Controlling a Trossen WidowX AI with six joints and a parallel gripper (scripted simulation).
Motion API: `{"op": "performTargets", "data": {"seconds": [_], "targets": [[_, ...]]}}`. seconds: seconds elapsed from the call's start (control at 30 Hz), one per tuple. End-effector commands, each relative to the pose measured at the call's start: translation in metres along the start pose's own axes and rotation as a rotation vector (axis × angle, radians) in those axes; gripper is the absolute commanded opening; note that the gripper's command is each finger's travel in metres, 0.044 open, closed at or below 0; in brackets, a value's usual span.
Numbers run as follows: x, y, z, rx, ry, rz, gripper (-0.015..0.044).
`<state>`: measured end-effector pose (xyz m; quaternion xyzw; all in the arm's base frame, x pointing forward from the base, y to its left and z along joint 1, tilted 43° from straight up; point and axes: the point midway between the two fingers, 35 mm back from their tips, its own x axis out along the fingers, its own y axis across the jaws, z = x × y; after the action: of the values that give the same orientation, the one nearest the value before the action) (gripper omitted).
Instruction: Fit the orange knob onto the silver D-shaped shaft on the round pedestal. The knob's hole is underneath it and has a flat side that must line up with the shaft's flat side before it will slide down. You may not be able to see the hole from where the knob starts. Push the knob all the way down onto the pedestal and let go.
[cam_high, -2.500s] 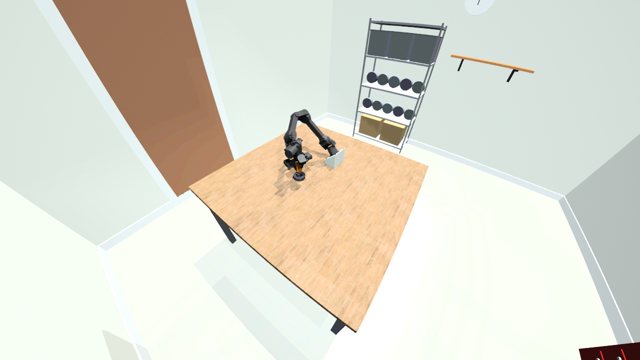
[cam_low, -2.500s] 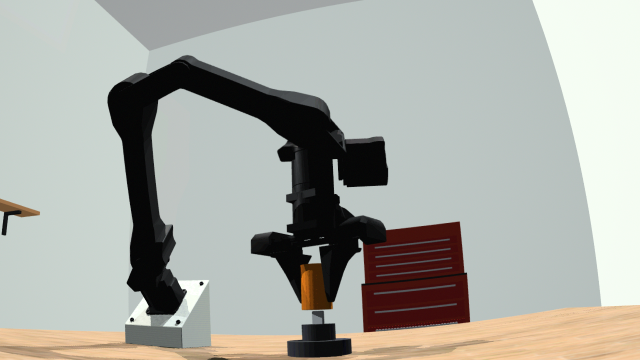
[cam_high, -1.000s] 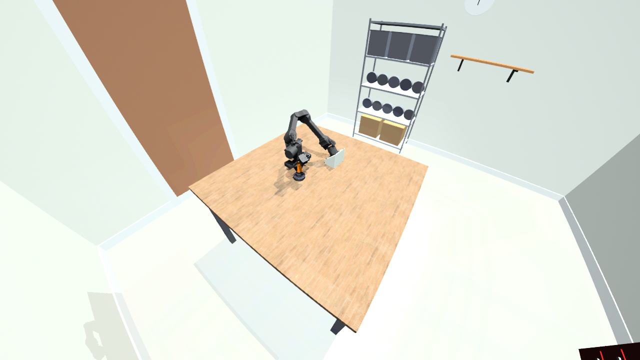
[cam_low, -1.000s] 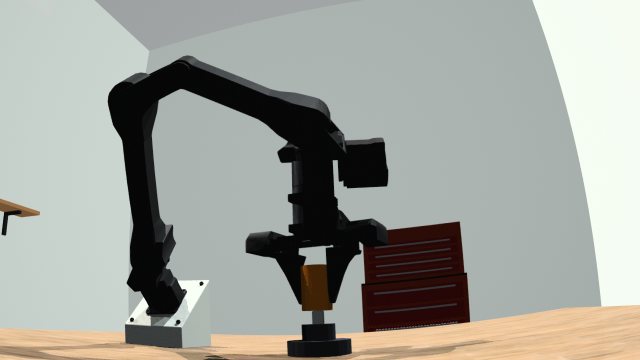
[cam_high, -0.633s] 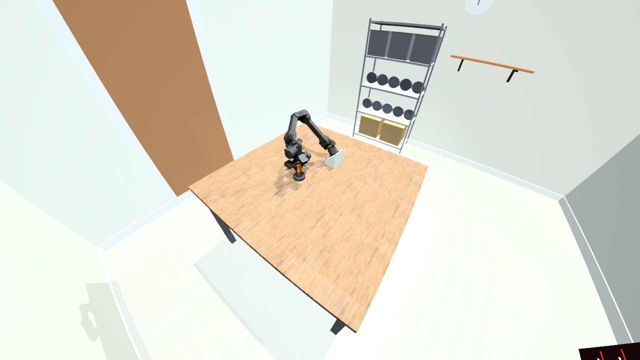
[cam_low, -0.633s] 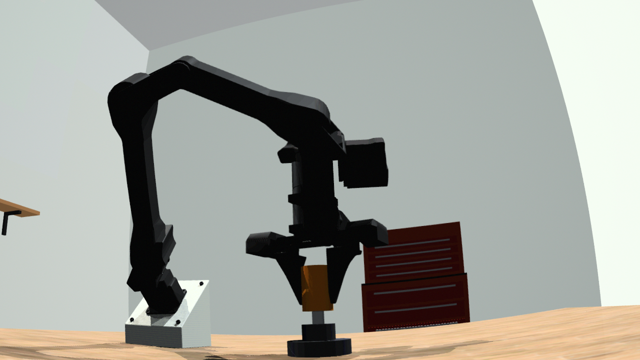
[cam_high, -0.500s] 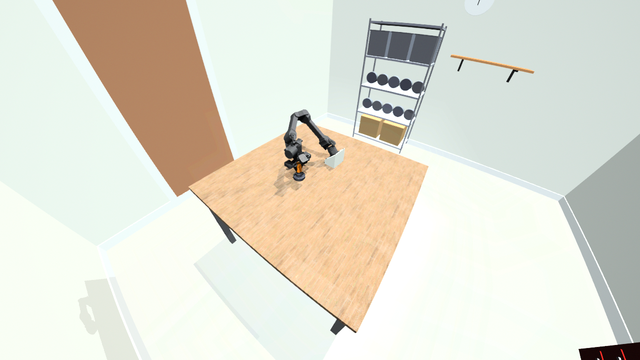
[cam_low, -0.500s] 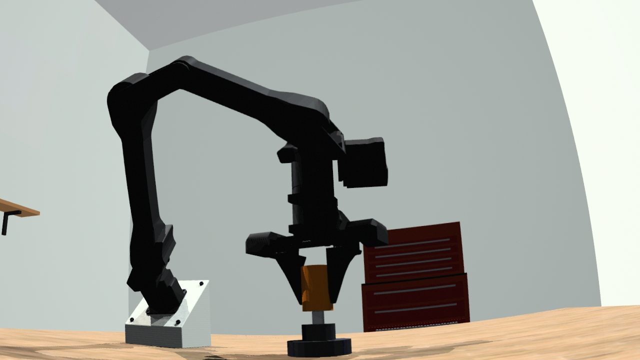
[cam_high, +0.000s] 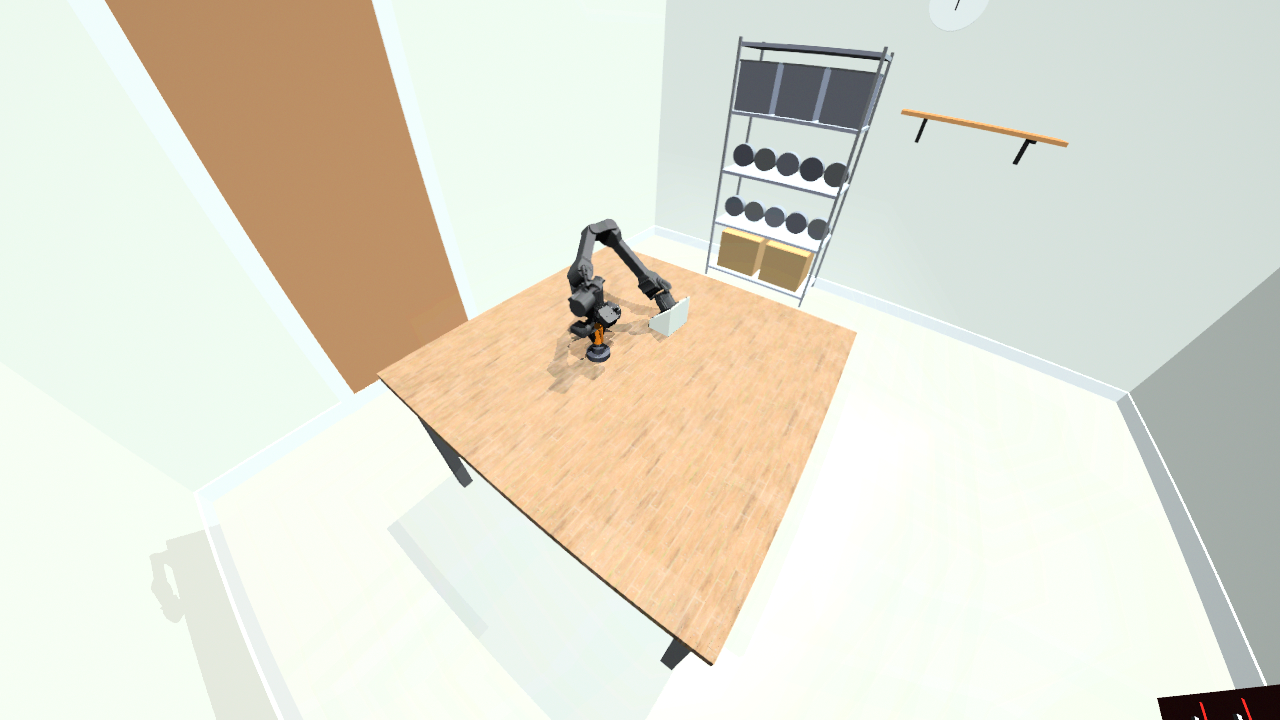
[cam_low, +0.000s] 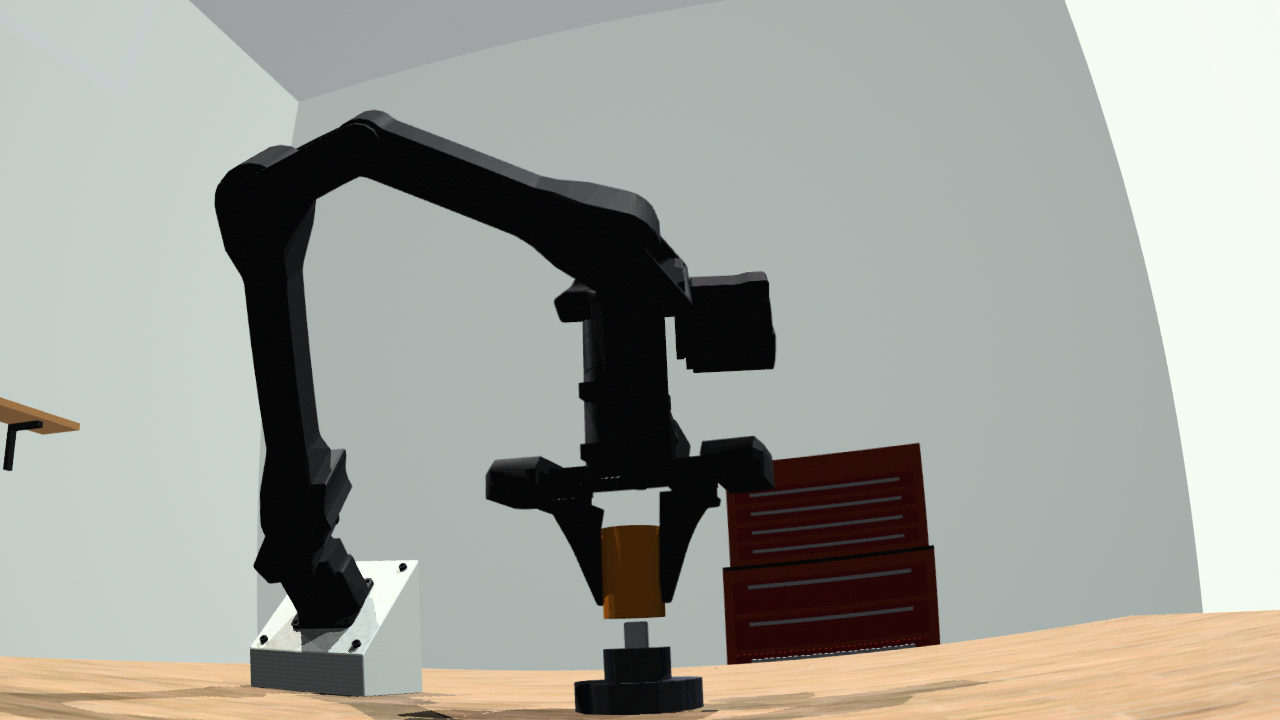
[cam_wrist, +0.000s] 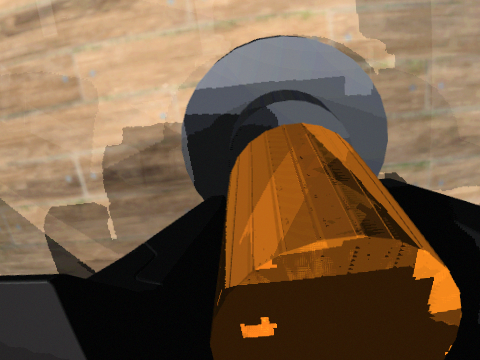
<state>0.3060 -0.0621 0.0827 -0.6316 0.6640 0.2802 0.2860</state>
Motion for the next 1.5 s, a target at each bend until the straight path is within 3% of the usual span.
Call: {"op": "performTargets", "data": {"seconds": [0.0,1.1,1.47], "targets": [[-0.0008,-0.0020,0.0014,-0.070,0.003,-0.006,0.0000],[-0.0015,-0.0006,0.0008,-0.070,0.003,-0.005,0.0000],[0.0002,-0.0013,0.0029,-0.279,0.004,-0.005,0.0000]]}}
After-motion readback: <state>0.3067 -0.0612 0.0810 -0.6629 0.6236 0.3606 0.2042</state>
